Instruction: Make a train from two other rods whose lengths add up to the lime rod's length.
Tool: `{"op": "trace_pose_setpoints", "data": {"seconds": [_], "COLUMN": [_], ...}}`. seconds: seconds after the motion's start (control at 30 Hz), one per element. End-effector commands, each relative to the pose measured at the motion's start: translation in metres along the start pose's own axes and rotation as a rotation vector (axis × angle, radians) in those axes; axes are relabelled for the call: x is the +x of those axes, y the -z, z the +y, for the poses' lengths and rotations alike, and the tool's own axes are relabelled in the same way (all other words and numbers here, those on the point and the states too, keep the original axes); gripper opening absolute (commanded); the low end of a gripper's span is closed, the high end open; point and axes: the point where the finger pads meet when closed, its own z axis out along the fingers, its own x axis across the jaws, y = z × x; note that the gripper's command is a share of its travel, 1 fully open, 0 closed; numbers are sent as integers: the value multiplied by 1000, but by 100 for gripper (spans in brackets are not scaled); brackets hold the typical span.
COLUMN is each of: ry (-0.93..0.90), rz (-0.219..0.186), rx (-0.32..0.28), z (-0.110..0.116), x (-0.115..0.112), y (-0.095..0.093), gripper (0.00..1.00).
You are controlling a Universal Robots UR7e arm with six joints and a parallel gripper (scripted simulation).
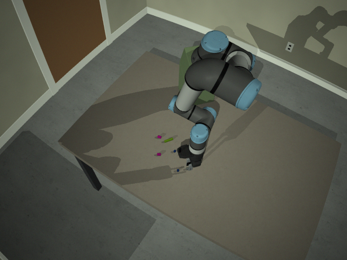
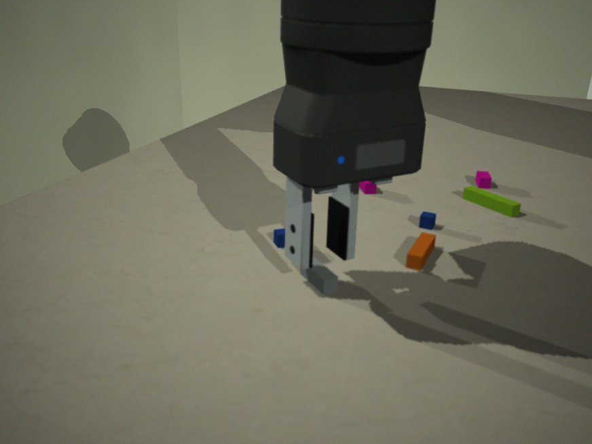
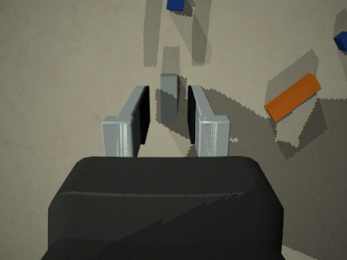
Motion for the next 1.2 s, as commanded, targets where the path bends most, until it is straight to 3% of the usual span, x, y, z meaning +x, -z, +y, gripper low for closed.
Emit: {"op": "trace_pose_setpoints", "data": {"seconds": [0.0,0.7,1.17], "ry": [0,0,0], "rz": [-1,-1,-1], "rx": [1,1,1], "z": [0,0,0], "x": [0,0,0], "y": [0,0,-10], "gripper": [54,54,54]}}
